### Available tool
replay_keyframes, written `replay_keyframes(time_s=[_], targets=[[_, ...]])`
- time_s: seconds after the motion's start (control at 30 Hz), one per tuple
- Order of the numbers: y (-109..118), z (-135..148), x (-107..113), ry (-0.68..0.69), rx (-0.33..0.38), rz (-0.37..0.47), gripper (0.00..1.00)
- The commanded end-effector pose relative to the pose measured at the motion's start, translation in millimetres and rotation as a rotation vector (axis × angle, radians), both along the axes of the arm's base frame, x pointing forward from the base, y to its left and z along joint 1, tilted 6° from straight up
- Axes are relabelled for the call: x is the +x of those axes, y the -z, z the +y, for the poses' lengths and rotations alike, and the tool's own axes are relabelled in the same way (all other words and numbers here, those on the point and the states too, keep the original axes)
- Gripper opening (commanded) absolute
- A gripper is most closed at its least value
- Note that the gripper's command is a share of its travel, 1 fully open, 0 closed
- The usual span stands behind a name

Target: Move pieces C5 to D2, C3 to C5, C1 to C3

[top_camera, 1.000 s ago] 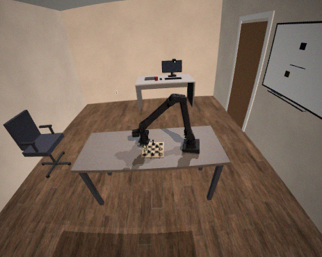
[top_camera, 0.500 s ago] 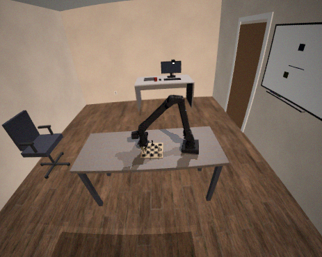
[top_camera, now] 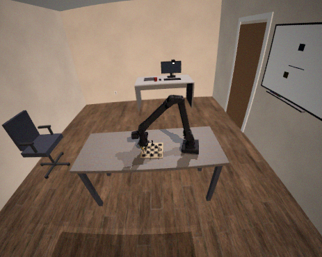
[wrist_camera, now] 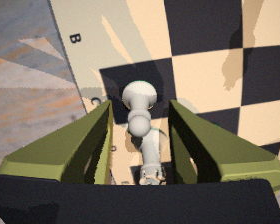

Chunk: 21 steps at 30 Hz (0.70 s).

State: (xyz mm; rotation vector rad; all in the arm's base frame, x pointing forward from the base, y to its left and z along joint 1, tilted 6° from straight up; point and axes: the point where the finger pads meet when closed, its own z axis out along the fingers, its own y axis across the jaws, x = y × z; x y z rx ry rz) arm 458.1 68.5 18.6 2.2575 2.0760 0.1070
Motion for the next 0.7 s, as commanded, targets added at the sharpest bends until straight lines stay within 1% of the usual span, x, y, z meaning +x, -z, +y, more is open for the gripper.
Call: replay_keyframes(time_s=[0.0, 0.63, 0.67], targets=[[-7.1, -2.8, 9.3, 0.022, 0.000, -0.026, 0.32], [-7.1, -2.8, 9.3, 0.022, 0.000, -0.025, 0.32], [-7.1, -2.8, 9.3, 0.022, 0.000, -0.025, 0.00]])
